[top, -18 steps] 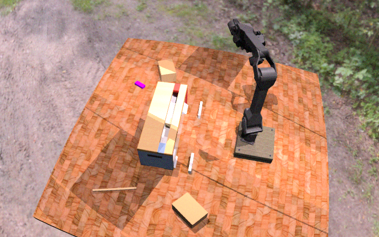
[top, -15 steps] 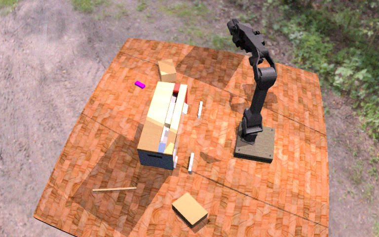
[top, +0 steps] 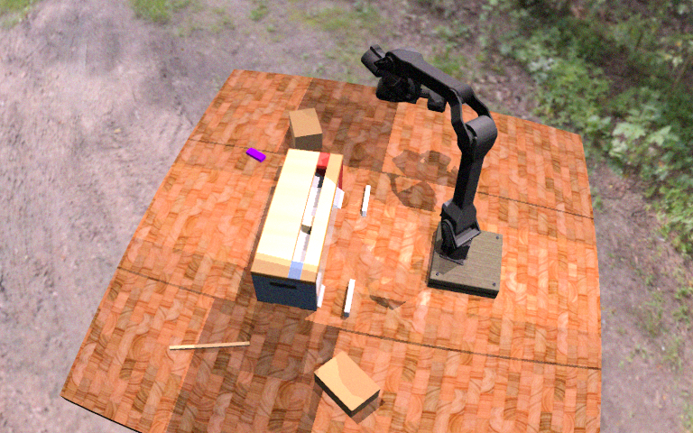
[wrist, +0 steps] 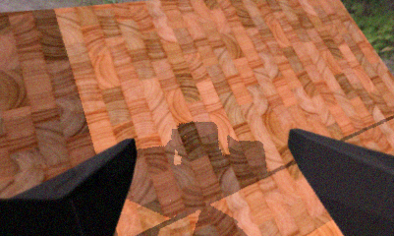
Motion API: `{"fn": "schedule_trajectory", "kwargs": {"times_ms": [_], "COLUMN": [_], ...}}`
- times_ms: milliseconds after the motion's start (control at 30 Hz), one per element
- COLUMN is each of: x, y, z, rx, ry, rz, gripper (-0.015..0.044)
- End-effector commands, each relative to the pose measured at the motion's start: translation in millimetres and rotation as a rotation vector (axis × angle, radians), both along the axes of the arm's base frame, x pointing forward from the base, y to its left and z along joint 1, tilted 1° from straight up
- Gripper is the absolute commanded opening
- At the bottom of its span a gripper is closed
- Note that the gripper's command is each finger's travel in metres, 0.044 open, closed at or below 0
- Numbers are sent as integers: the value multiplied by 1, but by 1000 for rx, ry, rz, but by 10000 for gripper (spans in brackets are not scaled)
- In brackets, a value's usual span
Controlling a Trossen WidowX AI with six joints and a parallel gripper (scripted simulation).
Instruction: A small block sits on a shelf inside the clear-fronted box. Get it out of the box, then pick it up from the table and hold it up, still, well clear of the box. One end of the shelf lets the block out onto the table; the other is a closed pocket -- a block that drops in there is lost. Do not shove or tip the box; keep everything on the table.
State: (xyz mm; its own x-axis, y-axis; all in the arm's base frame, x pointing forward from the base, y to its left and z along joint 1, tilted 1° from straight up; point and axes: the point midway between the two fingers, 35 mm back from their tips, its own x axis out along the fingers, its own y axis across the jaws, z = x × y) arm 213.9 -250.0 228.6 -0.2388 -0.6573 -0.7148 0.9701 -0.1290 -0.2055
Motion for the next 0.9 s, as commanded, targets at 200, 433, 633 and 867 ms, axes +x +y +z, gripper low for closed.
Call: {"fn": "schedule_trajectory", "kwargs": {"times_ms": [200,433,633,867], "x": [77,99,108,105], "y": [102,163,218,282], "z": [-23,-34,-44,-54], "rx": [229,289,311,299], "ry": [449,696,919,1194], "rz": [844,1278,1650,2078], "gripper": [400,400,400,400]}}
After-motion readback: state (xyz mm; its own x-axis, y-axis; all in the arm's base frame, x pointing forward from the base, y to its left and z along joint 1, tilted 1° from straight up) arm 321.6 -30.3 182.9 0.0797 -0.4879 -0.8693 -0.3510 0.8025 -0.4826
